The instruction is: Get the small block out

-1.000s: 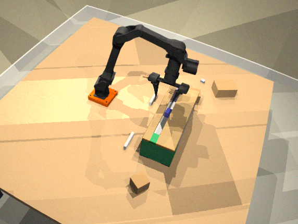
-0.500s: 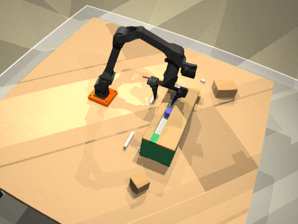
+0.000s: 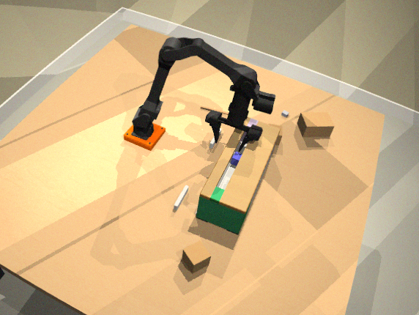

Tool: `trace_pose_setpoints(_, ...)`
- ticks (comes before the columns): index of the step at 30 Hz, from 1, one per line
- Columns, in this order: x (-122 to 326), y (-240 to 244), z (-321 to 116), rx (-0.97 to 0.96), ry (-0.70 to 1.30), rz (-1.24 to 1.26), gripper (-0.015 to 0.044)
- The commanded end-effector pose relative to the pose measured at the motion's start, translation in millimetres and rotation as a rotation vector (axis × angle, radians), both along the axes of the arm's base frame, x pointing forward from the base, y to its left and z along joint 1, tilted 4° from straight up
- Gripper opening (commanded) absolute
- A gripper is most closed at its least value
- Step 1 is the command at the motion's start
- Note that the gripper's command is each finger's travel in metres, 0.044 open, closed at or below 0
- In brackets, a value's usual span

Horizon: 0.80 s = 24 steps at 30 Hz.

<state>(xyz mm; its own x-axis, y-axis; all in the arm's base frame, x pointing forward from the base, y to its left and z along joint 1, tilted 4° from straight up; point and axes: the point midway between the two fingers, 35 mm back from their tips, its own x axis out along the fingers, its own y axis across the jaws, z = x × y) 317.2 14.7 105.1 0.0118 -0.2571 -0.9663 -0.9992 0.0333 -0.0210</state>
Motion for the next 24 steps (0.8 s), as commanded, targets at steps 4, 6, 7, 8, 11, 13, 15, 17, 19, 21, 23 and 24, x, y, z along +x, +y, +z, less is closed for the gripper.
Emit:
trace_pose_setpoints(4,0,-15,-1,-0.001,0.001,0.003,0.0400)
trace_pose_setpoints(6,-1,-20,-2,-0.002,0.001,0.003,0.0400)
trace_pose_setpoints(7,-1,-23,-2,-0.002,0.001,0.003,0.0400)
trace_pose_setpoints(8,-1,-25,-2,-0.002,0.001,0.003,0.0400)
trace_pose_setpoints(11,-1,-33,-3,-0.003,0.001,0.003,0.0400)
trace_pose_setpoints(13,-1,-38,-3,-0.003,0.001,0.003,0.0400)
trace_pose_setpoints(15,-1,-42,-4,-0.004,0.001,0.003,0.0400)
trace_pose_setpoints(17,-2,-47,-4,-0.004,0.001,0.003,0.0400)
trace_pose_setpoints(19,-2,-52,-4,-0.004,0.001,0.003,0.0400)
trace_pose_setpoints(21,-2,-57,-5,-0.005,0.001,0.003,0.0400)
trace_pose_setpoints(23,-2,-61,-5,-0.005,0.001,0.003,0.0400)
trace_pose_setpoints(24,-2,-64,-5,-0.005,0.001,0.003,0.0400)
